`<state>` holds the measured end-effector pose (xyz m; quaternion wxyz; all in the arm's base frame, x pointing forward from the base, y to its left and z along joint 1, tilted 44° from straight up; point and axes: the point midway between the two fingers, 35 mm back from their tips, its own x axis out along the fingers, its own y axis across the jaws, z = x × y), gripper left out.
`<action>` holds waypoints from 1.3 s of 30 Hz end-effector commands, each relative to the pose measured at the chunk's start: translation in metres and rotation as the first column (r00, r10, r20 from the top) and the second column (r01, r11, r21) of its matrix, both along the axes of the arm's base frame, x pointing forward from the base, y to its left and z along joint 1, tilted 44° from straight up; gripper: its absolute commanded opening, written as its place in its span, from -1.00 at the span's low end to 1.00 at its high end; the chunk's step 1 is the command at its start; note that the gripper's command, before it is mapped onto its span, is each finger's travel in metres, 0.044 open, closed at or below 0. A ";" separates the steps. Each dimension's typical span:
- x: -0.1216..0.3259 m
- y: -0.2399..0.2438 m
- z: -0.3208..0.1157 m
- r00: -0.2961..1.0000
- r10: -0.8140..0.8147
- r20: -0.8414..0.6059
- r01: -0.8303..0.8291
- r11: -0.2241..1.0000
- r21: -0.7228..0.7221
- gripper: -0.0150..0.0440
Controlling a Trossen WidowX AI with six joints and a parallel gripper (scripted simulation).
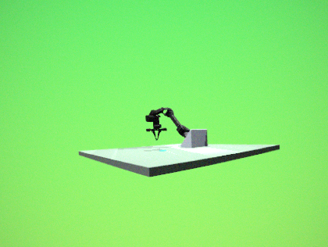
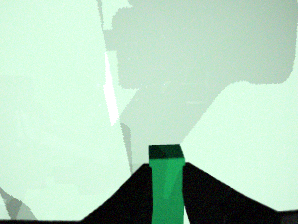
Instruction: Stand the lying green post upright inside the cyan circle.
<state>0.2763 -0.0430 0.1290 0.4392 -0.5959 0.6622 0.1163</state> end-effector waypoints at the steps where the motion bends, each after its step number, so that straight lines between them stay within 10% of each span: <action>1: -0.003 0.010 0.011 1.000 -0.005 0.003 0.005 1.000 0.002 -0.42; 39: 0.027 0.081 -0.007 0.999 0.042 -0.027 -0.042 0.999 0.007 -0.42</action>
